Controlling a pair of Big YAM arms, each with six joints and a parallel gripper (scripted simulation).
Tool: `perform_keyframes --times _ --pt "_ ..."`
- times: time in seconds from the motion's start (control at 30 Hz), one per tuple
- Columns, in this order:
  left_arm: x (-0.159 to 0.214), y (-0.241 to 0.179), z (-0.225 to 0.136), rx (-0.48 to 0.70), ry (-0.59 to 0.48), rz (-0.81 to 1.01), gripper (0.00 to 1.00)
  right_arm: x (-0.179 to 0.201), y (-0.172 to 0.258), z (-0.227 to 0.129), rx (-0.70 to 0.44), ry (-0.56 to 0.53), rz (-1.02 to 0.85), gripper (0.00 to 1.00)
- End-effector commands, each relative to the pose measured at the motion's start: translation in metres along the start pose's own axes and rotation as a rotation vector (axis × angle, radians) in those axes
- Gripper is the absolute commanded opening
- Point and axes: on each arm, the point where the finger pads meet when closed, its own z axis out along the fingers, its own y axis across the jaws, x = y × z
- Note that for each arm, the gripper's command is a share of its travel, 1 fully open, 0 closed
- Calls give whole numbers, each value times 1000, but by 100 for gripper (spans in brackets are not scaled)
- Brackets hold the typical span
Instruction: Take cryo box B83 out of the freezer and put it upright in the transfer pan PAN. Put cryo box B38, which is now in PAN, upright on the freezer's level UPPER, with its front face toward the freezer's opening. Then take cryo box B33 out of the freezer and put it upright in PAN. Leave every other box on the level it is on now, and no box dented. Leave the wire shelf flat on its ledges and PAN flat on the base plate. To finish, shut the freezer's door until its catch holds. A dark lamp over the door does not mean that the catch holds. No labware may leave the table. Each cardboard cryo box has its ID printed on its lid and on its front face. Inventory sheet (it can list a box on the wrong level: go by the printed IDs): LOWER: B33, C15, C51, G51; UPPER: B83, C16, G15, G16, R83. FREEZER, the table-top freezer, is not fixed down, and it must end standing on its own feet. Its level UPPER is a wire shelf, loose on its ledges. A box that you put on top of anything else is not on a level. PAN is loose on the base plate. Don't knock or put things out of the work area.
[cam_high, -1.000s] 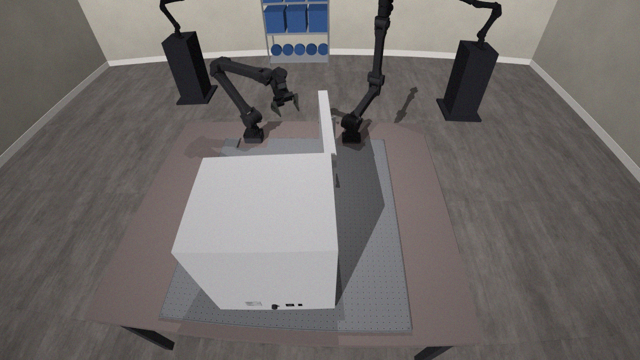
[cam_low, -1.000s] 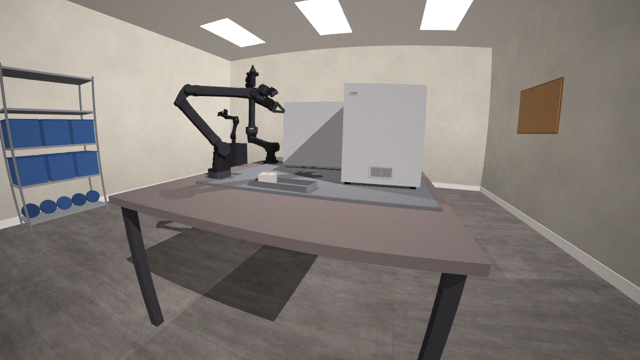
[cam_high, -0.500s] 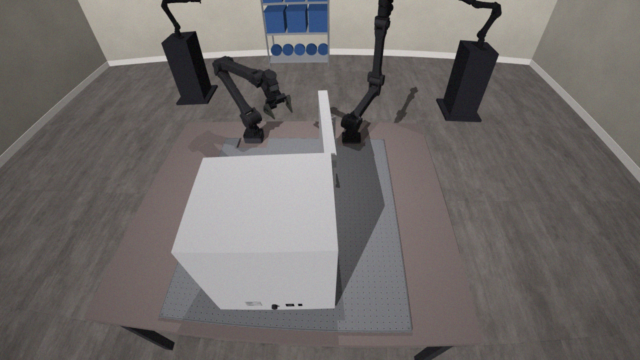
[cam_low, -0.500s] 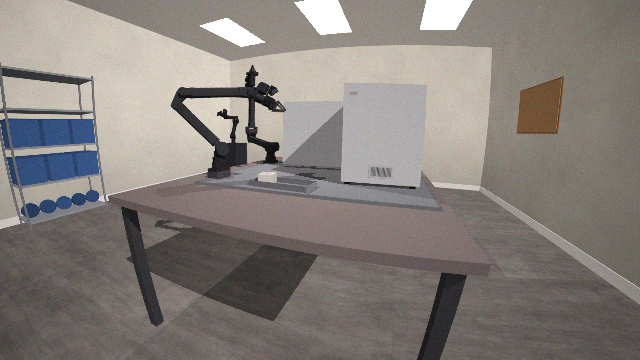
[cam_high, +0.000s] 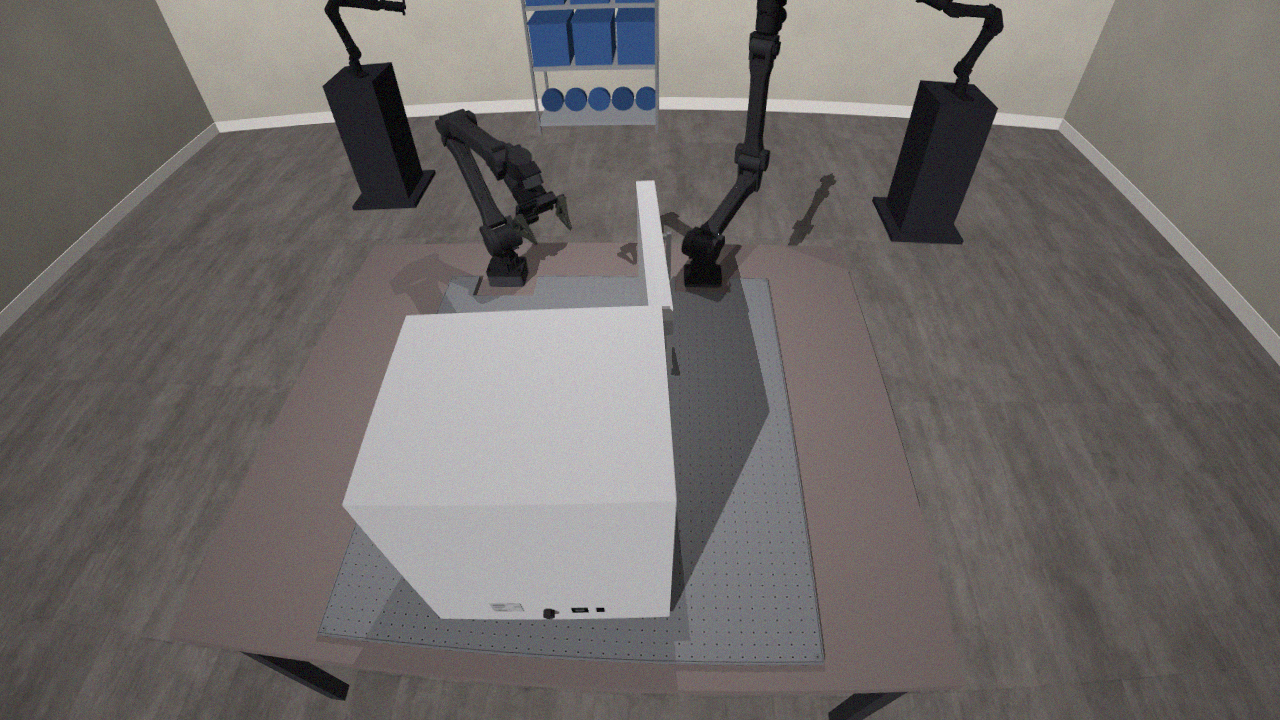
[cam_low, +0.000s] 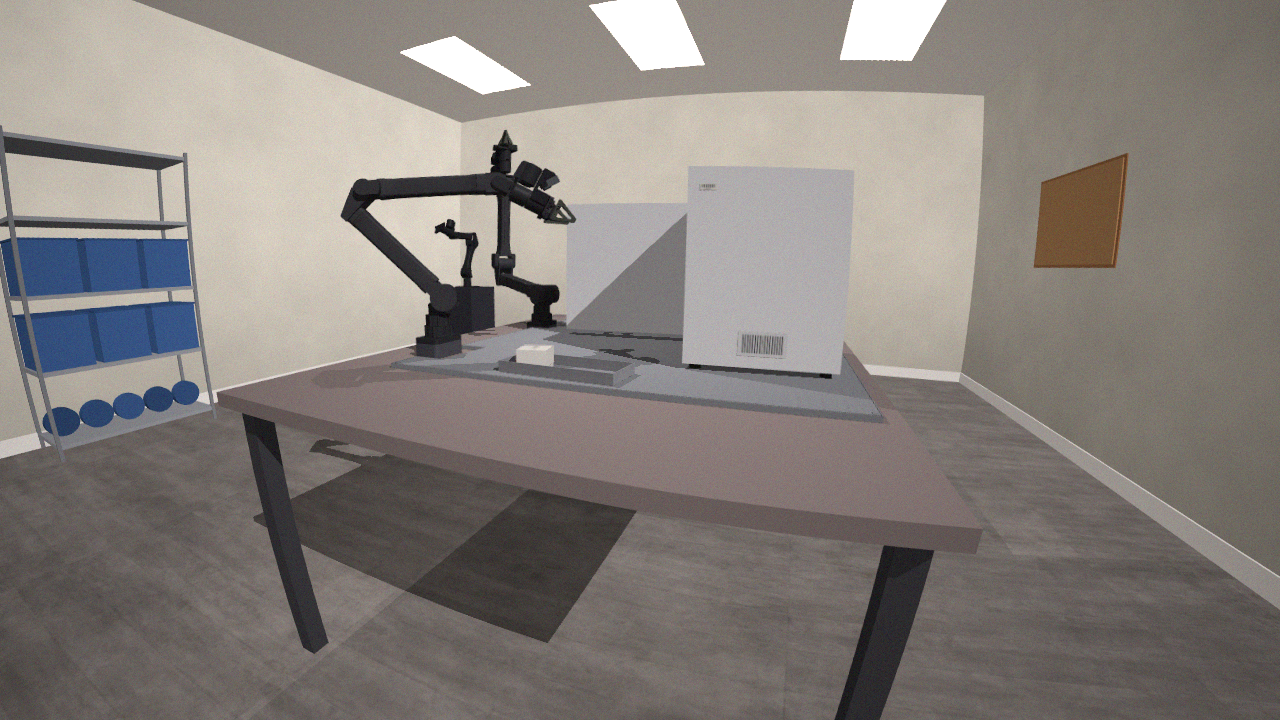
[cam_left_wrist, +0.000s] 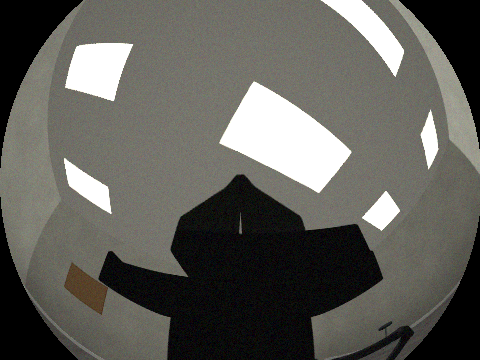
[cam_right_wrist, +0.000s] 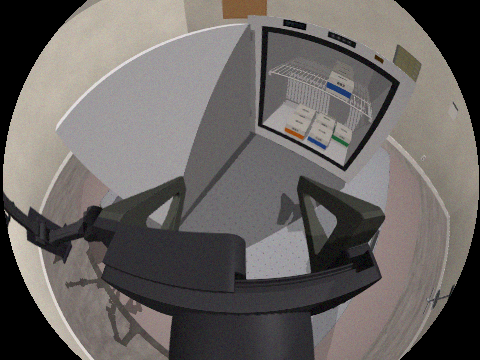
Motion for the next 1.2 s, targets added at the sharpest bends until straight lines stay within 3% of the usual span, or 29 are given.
perform_keyframes --times 0.0,0.1,0.27,1.03,1.07,1.1,1.17 --pt "13 1 1 -2 37 -13 0 -6 -16 0 8 -26 -30 100" --pt "13 1 1 -2 37 -13 0 -5 -25 3 -9 -20 -38 100" --pt "13 1 1 -2 37 -13 0 -43 -39 -9 -31 -83 -66 100" --pt "13 1 1 -2 37 -13 0 -38 -93 -3 -135 -48 -122 100" --pt "13 1 1 -2 37 -13 0 -23 -97 -5 -89 -26 -88 30" --pt "13 1 1 -2 37 -13 0 7 -99 -2 -54 21 -21 30" --pt "13 1 1 -2 37 -13 0 20 -108 -4 1 40 18 30"
